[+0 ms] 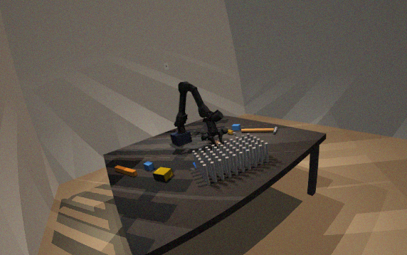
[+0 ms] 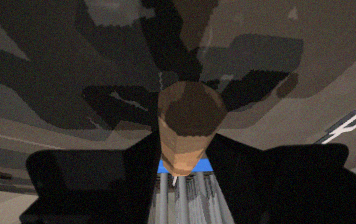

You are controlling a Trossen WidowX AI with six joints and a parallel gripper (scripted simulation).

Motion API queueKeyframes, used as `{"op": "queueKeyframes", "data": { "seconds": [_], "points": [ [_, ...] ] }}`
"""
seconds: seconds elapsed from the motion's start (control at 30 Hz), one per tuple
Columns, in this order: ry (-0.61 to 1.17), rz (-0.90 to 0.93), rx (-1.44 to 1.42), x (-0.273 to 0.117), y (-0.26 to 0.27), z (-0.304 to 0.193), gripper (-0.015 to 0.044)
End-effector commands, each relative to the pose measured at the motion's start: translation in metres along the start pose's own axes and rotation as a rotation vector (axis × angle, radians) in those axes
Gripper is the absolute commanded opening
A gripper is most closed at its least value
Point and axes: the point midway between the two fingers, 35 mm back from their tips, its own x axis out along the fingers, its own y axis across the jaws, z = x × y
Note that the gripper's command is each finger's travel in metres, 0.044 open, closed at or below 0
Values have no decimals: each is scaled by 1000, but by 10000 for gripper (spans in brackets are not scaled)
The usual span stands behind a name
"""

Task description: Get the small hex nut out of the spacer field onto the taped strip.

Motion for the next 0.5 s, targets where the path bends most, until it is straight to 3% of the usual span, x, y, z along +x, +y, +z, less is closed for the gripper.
{"op": "queueKeyframes", "data": {
  "seconds": [0.0,0.47],
  "points": [
    [2,1,2,-3,1,3,0],
    [1,1,2,-9,1,13,0]
  ]
}}
